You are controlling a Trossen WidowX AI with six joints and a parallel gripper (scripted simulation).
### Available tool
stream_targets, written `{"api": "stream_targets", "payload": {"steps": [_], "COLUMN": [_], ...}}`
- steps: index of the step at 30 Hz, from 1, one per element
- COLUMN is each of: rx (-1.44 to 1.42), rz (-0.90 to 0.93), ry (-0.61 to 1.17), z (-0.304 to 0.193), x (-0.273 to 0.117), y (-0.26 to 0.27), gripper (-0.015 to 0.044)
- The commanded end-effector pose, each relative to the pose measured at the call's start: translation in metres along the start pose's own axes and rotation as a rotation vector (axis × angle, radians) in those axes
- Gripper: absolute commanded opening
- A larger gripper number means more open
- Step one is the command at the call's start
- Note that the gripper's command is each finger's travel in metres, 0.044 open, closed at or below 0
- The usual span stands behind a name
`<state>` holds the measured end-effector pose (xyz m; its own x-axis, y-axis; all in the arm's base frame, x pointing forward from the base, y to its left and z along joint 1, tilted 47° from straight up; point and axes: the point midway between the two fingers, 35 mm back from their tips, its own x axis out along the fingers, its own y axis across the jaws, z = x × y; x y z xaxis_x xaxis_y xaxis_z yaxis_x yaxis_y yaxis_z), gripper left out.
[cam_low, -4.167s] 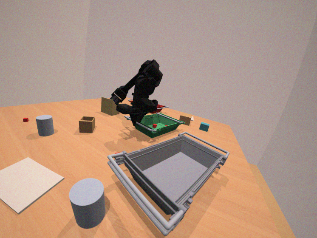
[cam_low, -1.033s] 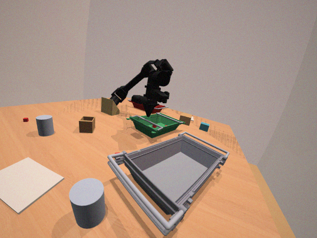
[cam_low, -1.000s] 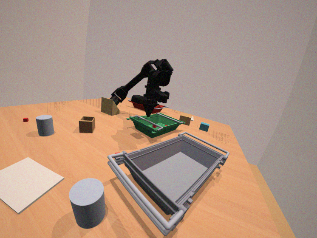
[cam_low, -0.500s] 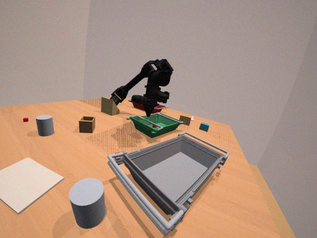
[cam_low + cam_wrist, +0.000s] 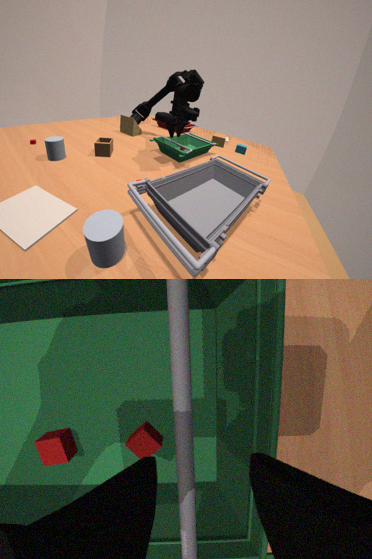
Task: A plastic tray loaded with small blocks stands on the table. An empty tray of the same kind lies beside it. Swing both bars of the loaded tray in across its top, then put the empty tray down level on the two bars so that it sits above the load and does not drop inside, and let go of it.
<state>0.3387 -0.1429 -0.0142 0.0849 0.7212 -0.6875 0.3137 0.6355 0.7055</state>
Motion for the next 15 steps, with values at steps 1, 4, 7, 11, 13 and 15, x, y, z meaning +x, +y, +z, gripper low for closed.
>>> {"api": "stream_targets", "payload": {"steps": [1,4,7,11,13,15], "rx": [-0.005,0.000,-0.010,-0.026,-0.035,-0.044], "rz": [-0.004,-0.003,-0.022,-0.042,-0.049,-0.054], "ry": [-0.004,0.006,0.003,-0.003,-0.006,-0.009], "z": [0.002,-0.002,-0.013,-0.038,-0.055,-0.074], "x": [-0.015,-0.008,-0.015,-0.022,-0.023,-0.024], "y": [-0.001,0.011,0.057,0.117,0.144,0.170], "gripper": [0.0263,0.0341,0.0420,0.0440,0.0440,0.0440]}}
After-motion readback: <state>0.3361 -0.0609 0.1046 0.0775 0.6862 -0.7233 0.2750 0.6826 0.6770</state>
